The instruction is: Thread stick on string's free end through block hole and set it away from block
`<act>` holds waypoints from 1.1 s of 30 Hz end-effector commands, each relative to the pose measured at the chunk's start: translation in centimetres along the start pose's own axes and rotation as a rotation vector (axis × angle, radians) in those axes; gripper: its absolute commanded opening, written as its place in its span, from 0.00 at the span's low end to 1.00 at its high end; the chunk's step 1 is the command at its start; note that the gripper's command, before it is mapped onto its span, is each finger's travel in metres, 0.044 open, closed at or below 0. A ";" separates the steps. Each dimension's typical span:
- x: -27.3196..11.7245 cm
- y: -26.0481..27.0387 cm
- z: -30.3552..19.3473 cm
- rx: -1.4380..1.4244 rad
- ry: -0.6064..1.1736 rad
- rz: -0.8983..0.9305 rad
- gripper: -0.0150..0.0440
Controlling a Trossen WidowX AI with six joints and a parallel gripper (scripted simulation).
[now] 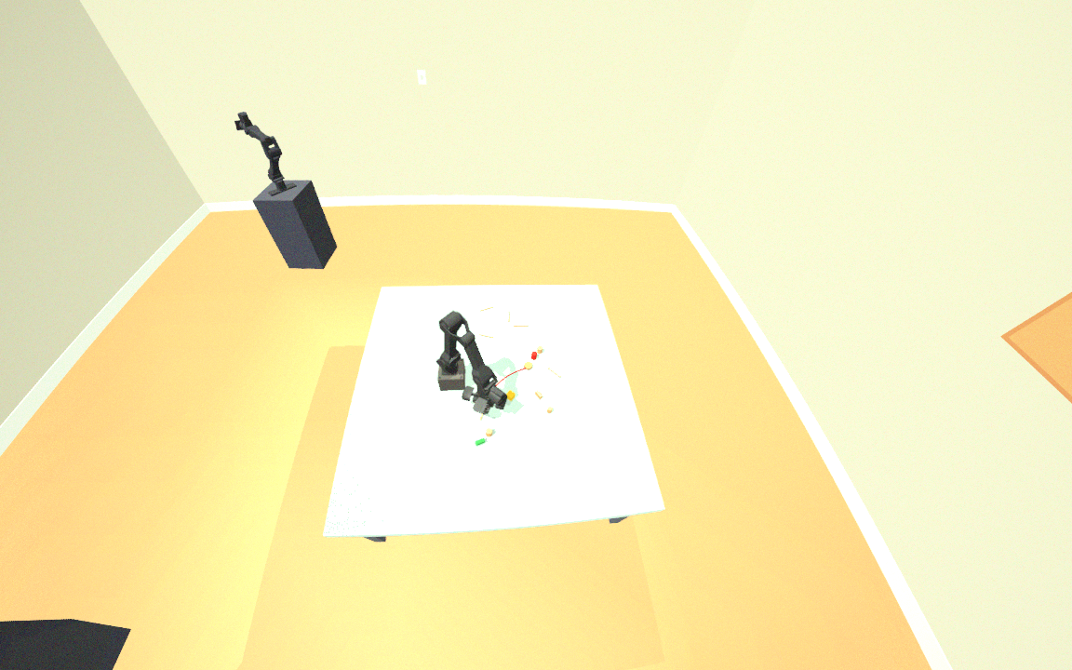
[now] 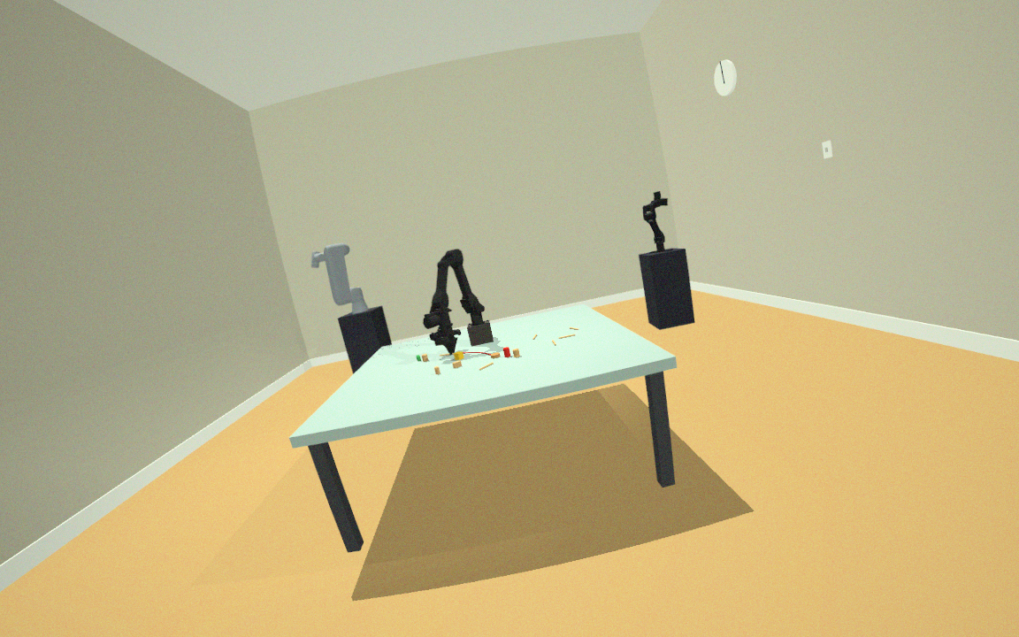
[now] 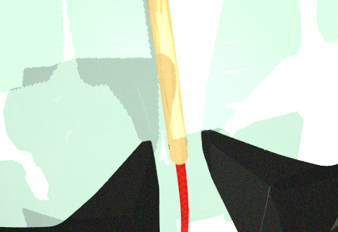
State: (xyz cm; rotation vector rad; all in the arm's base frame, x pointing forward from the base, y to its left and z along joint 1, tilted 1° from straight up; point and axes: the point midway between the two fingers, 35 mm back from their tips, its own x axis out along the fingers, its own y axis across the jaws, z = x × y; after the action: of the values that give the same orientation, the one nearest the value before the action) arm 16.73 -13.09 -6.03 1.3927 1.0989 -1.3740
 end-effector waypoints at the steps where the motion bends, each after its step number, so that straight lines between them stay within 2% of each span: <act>1: 0.0 0.0 0.0 0.000 0.000 0.000 0.33; 3: 0.0 0.0 0.0 0.000 0.000 0.000 0.25; 33: -2.7 0.2 0.1 0.000 0.000 0.001 0.25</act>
State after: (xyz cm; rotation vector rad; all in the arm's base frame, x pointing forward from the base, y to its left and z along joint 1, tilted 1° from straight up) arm 16.82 -13.18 -3.79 1.3933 1.1029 -1.3763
